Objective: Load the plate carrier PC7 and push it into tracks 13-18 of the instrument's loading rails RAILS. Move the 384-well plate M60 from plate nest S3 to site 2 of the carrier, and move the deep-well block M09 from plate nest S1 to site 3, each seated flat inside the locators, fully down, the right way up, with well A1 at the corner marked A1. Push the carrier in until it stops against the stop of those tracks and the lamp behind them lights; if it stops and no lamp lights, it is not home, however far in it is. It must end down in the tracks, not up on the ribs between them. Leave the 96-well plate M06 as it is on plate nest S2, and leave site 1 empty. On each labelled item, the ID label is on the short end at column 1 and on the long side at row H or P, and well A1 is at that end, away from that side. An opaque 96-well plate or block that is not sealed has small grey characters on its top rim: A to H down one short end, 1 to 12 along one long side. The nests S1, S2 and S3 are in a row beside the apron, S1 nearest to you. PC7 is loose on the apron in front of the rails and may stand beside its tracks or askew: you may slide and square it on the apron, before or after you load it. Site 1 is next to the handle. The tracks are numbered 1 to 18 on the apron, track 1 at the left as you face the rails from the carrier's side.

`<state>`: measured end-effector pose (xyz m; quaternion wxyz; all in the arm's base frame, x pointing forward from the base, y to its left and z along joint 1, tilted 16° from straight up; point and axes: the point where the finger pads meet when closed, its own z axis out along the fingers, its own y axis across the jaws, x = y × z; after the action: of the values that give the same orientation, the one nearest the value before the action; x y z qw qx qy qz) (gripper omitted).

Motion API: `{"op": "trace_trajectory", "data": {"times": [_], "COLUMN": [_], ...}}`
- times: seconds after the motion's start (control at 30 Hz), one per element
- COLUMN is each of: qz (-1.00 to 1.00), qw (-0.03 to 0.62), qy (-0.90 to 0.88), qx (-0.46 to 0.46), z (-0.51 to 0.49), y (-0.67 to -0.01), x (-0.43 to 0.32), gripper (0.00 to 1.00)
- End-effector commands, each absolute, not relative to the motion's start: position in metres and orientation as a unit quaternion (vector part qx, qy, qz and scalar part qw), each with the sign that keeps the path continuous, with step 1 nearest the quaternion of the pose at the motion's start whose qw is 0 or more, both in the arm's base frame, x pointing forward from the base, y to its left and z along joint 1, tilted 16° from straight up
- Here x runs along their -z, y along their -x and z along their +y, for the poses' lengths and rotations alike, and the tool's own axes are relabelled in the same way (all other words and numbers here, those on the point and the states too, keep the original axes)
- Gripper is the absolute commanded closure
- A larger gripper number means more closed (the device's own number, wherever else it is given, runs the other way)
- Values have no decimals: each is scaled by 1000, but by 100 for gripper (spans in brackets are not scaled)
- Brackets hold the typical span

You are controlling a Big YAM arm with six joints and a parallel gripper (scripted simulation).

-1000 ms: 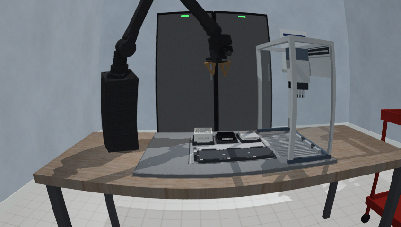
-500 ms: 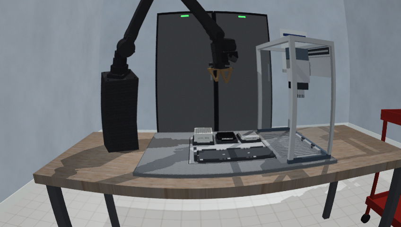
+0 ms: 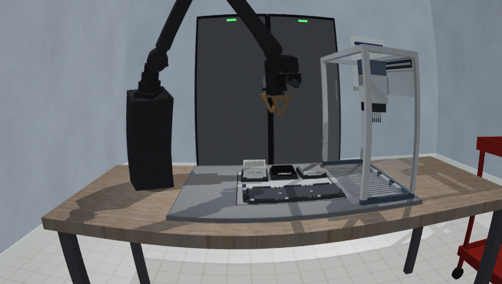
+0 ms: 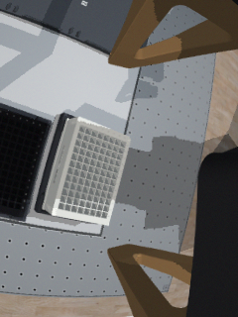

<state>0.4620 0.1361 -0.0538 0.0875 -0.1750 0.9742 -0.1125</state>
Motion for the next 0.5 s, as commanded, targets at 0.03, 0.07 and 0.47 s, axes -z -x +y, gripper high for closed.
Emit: {"op": "trace_trajectory", "data": {"times": [0.03,0.07,0.47], "qz": [976,976,988], "qw": [112,112,88], "qy": [150,150,33], "qx": [108,109,122], "z": [107,100,39], "y": [-475,-474,-456], "x": [41,43,62], "gripper": [0,0,0]}}
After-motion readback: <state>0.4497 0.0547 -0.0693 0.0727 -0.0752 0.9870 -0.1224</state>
